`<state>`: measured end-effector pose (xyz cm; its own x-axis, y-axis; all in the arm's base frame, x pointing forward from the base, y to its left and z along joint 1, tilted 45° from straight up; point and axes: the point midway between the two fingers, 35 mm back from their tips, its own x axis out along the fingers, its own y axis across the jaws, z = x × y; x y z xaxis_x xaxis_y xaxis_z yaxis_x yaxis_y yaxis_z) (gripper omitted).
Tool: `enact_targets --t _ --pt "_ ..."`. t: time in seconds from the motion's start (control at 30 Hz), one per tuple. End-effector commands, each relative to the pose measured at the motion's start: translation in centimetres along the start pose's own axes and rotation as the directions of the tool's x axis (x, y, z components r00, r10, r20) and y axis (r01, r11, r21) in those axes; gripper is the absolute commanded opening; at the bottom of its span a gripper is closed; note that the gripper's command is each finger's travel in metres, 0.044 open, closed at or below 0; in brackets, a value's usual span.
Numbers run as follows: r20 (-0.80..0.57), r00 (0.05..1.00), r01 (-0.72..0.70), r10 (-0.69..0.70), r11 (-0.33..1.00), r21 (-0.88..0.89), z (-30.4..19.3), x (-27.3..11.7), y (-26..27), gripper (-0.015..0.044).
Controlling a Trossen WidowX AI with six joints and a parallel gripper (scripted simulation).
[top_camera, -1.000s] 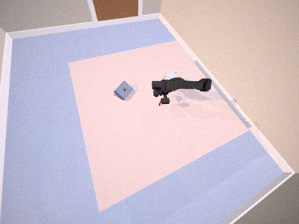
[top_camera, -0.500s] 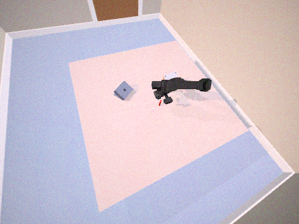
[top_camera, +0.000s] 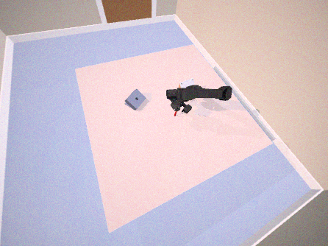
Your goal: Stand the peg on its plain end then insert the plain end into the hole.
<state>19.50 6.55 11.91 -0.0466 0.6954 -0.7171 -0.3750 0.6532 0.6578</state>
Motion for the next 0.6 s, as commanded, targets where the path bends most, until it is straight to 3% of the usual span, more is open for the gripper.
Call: enact_targets --t 0.0,0.57 --pt "0.003 1.0 -0.002 0.002 0.996 -0.09 0.02 0.07 0.03 0.044" --pt "0.003 1.0 0.001 0.001 0.865 -0.502 0.02 0.34 0.02 0.044"
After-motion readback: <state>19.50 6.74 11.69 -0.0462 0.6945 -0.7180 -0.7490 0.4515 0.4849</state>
